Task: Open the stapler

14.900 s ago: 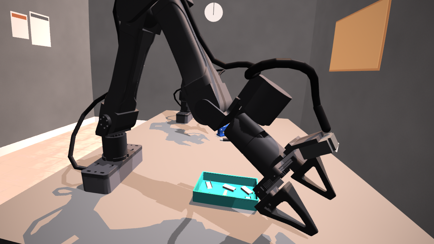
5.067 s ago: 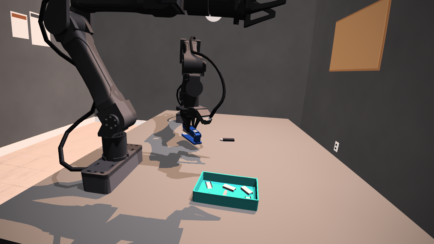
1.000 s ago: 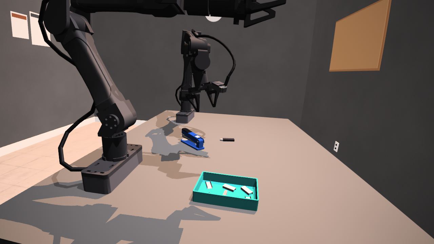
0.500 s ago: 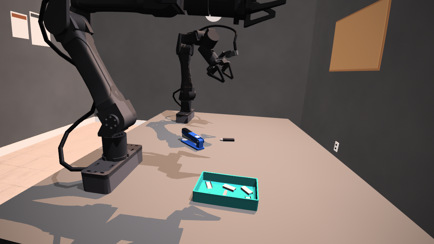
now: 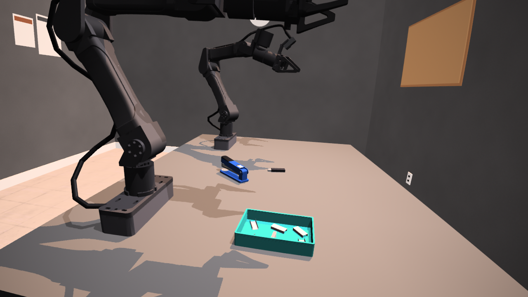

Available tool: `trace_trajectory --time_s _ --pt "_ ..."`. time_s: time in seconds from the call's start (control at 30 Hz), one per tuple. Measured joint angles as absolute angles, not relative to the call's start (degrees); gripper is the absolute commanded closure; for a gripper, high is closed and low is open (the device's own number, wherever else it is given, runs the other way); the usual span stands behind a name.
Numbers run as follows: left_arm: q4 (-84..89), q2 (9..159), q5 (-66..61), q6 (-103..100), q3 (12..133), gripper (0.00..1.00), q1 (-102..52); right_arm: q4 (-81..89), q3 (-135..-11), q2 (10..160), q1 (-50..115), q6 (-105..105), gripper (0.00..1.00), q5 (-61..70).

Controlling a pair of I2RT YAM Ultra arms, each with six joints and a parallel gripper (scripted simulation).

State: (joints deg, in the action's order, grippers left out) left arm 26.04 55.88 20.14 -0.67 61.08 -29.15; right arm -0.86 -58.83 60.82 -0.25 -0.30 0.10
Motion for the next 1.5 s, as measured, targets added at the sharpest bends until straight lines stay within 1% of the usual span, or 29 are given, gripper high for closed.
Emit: trace_trajectory --time_s 0.27,0.4,0.57,0.77,1.0,1.2,1.37,1.5 --pt "12.84 55.59 9.21 1.67 59.57 0.00 -10.17 -0.86 -58.83 60.82 -0.25 -0.30 0.00 0.10" --pt "7.03 56.75 5.63 1.34 59.57 0.00 -4.36 -0.86 -58.83 60.82 -0.25 -0.30 0.00 0.10" --pt "2.68 58.89 2.15 0.60 59.55 0.00 -1.58 -0.86 -58.83 60.82 -0.25 -0.30 0.00 0.10" --pt "1.56 60.01 1.13 0.43 59.55 0.00 -0.34 -0.58 -58.85 60.80 -0.25 -0.08 0.00 0.14" --pt "1.02 60.01 0.78 0.43 59.55 0.00 -0.34 4.95 -57.95 59.09 0.62 2.74 0.00 2.13" --pt "0.93 60.01 0.71 0.43 59.55 0.00 -0.34 15.27 -53.49 52.60 5.23 7.84 0.00 3.53" --pt "0.93 60.01 0.69 0.43 59.55 0.00 -0.34 26.72 -49.95 47.37 13.91 11.03 0.00 2.37" --pt "0.91 60.01 0.69 0.40 59.55 0.00 -0.34 33.89 -48.29 46.65 21.91 10.87 0.00 -0.56"
